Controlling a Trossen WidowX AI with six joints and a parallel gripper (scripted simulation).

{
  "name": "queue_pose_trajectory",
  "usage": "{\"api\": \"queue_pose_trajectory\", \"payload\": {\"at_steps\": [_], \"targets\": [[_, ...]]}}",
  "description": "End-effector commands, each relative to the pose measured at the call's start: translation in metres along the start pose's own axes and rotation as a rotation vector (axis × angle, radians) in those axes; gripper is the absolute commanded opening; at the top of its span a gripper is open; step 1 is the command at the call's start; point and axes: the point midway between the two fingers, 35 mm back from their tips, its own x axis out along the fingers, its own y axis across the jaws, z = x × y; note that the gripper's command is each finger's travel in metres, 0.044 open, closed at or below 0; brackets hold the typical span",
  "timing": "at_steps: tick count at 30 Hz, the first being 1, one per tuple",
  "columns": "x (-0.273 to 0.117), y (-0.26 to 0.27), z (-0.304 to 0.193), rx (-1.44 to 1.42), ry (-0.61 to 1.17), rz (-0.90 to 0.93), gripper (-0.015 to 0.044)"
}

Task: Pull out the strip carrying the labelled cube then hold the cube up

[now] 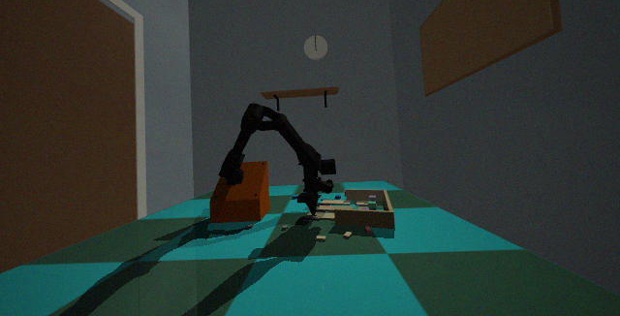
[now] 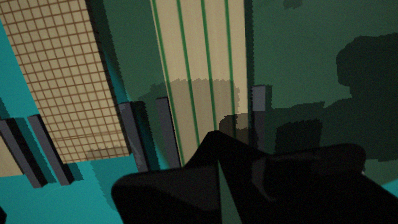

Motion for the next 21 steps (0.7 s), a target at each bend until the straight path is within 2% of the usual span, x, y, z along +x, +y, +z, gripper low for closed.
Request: {"api": "queue_pose_trajectory", "payload": {"at_steps": [1, 21], "targets": [[0.003, 0.0, -0.01, -0.002, 0.013, 0.0, 0.0], [0.004, 0.0, -0.041, -0.003, 0.014, 0.0, 0.0]]}}
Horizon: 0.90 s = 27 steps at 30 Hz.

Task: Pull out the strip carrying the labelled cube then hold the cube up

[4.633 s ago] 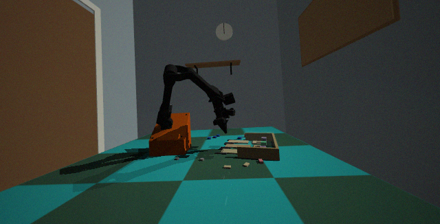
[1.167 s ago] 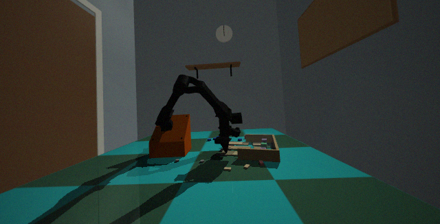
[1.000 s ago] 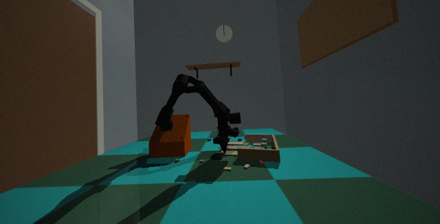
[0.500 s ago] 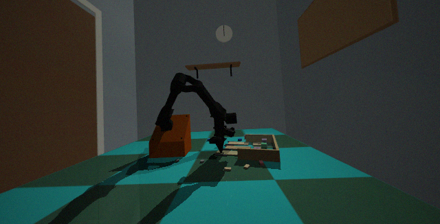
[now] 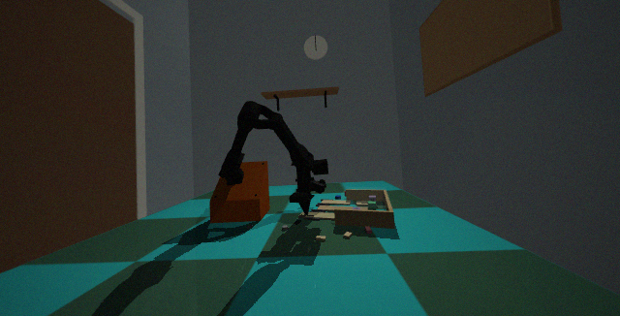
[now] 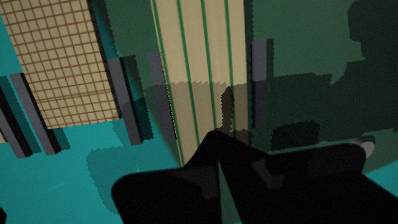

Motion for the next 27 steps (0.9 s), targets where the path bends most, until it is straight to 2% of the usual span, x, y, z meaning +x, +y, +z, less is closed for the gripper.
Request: {"api": "queue_pose_trajectory", "payload": {"at_steps": [1, 27], "targets": [[0.003, -0.001, -0.012, -0.003, 0.017, -0.002, 0.0], [0.003, 0.0, -0.052, -0.005, 0.019, -0.002, 0.0]]}}
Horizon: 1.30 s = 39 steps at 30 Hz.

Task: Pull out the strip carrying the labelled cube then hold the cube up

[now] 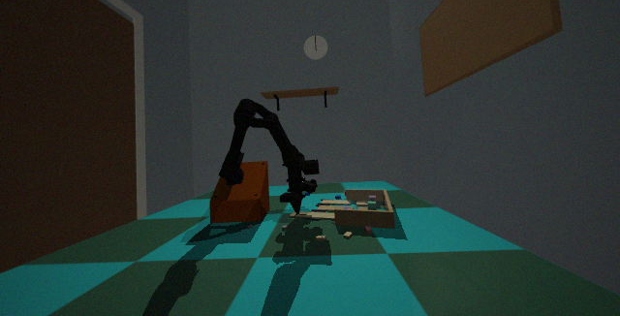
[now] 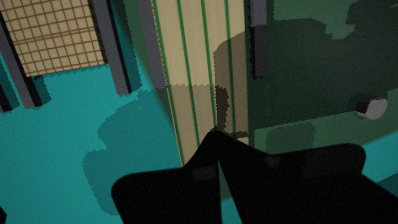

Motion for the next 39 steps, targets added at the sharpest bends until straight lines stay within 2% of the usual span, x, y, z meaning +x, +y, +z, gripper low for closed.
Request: {"api": "queue_pose_trajectory", "payload": {"at_steps": [1, 39], "targets": [[0.003, -0.001, -0.013, -0.008, 0.021, -0.004, 0.0], [0.002, -0.001, -0.072, -0.01, 0.024, -0.004, 0.0]]}}
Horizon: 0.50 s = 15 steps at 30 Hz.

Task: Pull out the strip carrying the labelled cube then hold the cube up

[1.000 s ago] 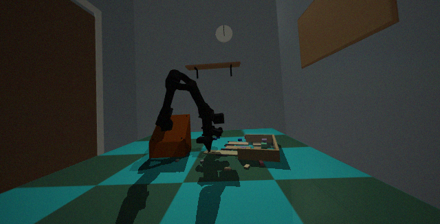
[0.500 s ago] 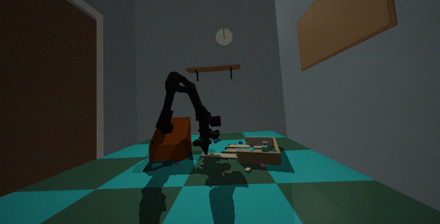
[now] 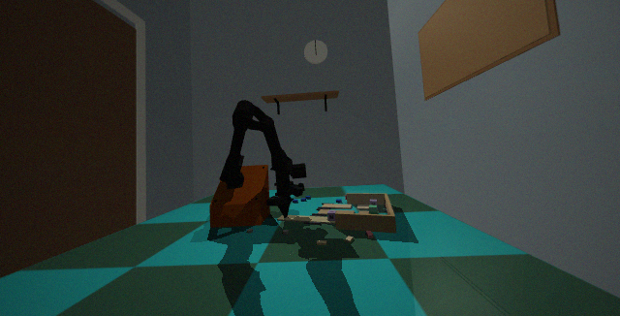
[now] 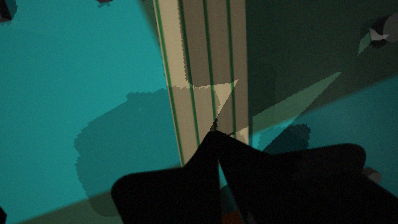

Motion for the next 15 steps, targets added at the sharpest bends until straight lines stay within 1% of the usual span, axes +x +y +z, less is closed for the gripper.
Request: {"api": "queue_pose_trajectory", "payload": {"at_steps": [1, 15], "targets": [[0.003, -0.0023, -0.0143, -0.008, 0.027, -0.003, 0.0], [0.0029, -0.0023, -0.0191, -0.008, 0.027, -0.003, 0.0]]}}
